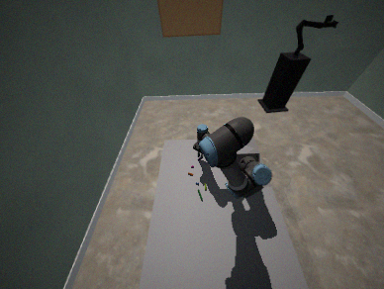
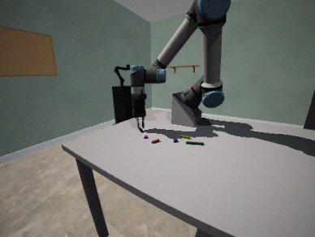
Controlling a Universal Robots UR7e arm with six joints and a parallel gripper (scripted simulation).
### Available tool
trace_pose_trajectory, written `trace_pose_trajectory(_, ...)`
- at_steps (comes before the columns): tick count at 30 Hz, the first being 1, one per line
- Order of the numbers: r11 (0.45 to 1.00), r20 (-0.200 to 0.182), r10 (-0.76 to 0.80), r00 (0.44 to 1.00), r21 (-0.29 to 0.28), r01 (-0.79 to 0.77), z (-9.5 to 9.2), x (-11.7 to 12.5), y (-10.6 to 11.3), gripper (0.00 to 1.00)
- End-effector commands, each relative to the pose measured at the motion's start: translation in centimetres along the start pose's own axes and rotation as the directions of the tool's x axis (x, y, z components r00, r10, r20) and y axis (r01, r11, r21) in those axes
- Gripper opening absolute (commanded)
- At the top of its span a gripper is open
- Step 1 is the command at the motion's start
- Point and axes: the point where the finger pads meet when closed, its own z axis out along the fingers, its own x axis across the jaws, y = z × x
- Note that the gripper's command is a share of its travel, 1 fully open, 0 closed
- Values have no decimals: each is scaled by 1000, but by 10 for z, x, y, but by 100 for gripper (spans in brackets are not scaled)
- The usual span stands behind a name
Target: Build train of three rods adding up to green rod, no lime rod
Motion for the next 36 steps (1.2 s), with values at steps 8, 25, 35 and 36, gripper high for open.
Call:
trace_pose_trajectory(8,1000,-1,0,1000,0,0,0,0,0,54)
trace_pose_trajectory(25,1000,-1,0,1000,0,0,5,0,0,54)
trace_pose_trajectory(35,1000,-1,0,1000,0,0,13,0,0,54)
trace_pose_trajectory(36,1000,-1,0,1000,0,0,14,0,0,54)
